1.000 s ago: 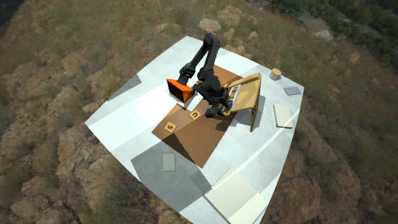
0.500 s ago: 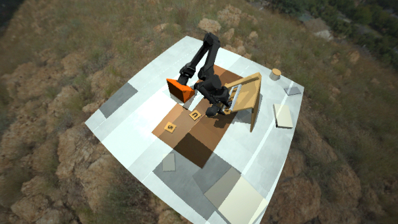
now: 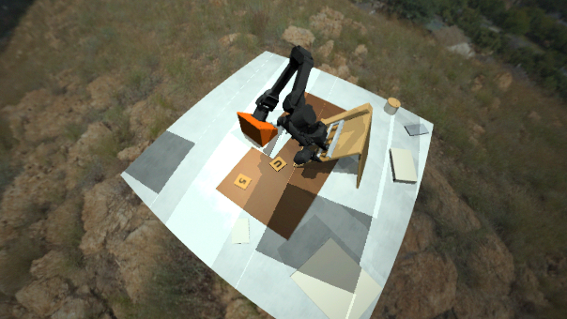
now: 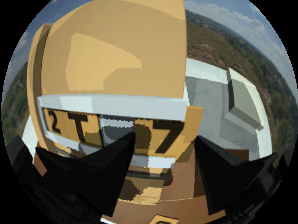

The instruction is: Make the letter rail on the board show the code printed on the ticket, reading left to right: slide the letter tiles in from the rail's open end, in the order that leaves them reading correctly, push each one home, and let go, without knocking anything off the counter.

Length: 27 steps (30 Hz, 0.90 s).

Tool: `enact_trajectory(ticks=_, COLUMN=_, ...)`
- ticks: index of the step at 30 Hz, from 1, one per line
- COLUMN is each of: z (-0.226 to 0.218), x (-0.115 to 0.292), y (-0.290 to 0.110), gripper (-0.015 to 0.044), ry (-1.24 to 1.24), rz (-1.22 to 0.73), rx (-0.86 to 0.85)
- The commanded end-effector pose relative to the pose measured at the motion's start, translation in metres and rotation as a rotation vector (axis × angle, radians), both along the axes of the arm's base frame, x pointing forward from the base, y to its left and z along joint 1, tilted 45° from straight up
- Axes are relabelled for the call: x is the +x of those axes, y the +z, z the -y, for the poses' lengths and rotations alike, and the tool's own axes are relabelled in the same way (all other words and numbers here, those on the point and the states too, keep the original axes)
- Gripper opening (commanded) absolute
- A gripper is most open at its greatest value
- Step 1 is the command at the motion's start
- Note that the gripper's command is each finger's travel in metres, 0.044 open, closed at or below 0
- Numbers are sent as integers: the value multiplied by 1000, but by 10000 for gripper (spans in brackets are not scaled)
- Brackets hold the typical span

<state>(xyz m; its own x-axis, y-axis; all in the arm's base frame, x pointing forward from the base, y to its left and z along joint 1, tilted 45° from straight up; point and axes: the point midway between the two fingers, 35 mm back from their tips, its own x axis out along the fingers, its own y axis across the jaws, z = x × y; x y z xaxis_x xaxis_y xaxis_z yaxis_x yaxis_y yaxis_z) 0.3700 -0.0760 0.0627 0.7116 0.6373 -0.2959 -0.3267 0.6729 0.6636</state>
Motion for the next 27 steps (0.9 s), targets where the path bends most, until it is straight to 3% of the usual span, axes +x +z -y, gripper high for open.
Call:
enact_trajectory(ticks=1, z=-4, x=-2, y=0, gripper=0, ry=0, rz=-9, rx=4)
enact_trajectory(ticks=27, z=-10, x=-5, y=8, gripper=0, ry=0, rz=-9, rx=4)
